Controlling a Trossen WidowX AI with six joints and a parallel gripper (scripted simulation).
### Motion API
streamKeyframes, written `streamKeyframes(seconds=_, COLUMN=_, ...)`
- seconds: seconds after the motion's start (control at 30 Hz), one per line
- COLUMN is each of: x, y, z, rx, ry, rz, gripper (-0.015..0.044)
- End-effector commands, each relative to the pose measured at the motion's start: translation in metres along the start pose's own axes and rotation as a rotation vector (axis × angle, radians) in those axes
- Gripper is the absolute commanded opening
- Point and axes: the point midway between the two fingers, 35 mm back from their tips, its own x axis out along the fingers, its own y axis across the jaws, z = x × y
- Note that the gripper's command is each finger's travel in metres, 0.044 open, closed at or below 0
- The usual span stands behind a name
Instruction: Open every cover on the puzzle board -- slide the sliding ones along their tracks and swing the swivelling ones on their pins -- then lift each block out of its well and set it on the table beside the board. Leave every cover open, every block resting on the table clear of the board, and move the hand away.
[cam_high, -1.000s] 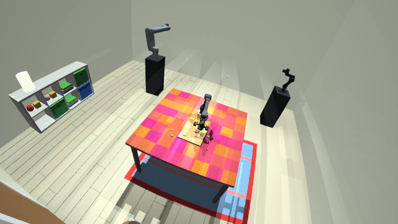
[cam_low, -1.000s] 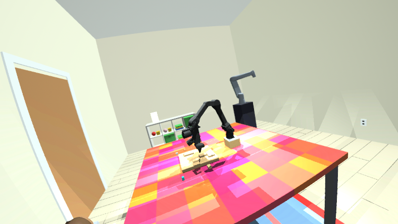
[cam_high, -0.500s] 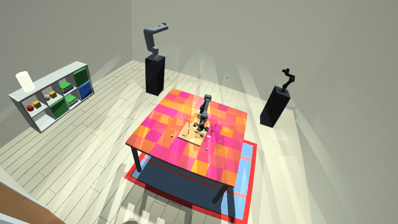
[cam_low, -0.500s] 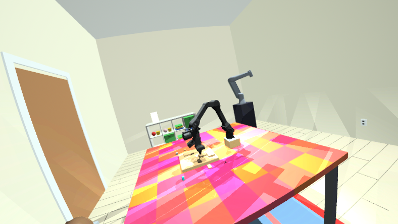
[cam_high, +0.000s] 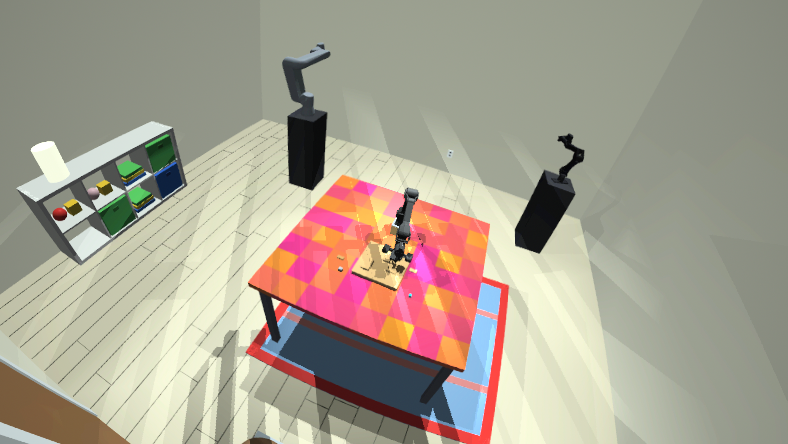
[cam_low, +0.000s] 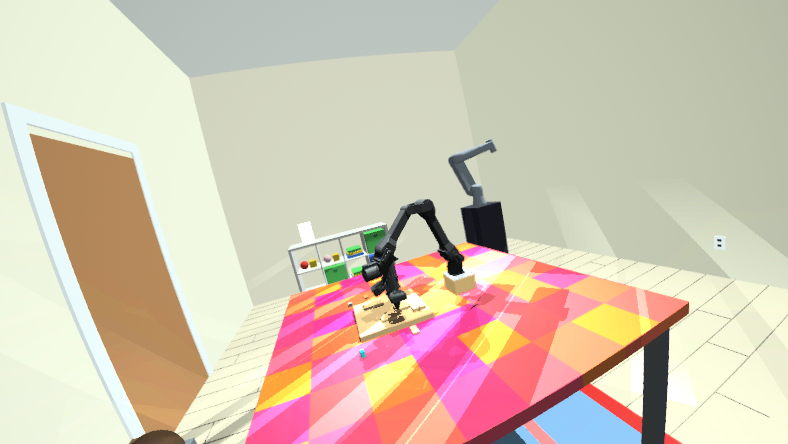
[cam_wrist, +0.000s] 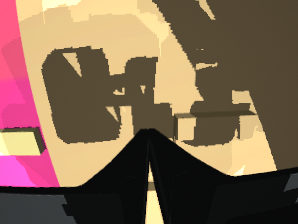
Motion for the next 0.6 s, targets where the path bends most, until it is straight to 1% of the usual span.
streamKeyframes(seconds=0.0, x=0.005, y=0.001, z=-0.002, rx=0.004, ry=0.005, rz=0.005, gripper=0.0000)
streamKeyframes(seconds=0.57, x=0.020, y=0.001, z=-0.002, rx=0.004, ry=0.005, rz=0.005, gripper=0.0000)
